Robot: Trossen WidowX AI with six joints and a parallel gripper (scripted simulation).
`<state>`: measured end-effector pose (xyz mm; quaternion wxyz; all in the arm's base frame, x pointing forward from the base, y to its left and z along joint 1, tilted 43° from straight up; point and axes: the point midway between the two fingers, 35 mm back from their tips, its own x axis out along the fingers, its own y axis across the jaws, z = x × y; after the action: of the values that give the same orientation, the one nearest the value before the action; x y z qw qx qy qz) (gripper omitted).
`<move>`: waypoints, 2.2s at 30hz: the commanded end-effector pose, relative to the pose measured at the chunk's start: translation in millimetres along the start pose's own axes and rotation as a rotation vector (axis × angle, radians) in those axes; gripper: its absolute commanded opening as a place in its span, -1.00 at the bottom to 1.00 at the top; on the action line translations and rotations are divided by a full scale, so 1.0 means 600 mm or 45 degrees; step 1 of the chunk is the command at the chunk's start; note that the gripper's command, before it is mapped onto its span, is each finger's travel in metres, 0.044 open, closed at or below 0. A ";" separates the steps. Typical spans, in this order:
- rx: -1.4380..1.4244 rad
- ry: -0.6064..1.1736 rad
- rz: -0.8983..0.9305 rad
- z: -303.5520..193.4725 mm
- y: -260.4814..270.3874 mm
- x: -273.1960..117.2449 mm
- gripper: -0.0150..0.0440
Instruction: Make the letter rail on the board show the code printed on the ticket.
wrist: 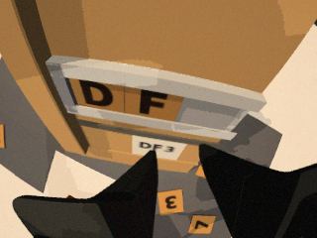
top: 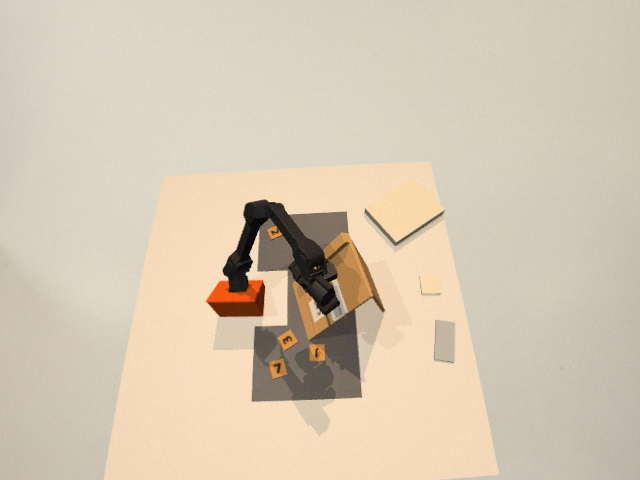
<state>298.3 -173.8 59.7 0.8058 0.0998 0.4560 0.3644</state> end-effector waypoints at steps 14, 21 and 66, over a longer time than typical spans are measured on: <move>-1.686 -0.099 -0.473 -0.032 0.116 -0.191 1.00; -1.702 -0.097 -0.479 -0.032 0.118 -0.192 1.00; 1.615 0.008 -0.073 -0.201 0.004 0.033 0.66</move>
<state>214.4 -195.1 35.4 0.7918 0.2897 0.4963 0.2067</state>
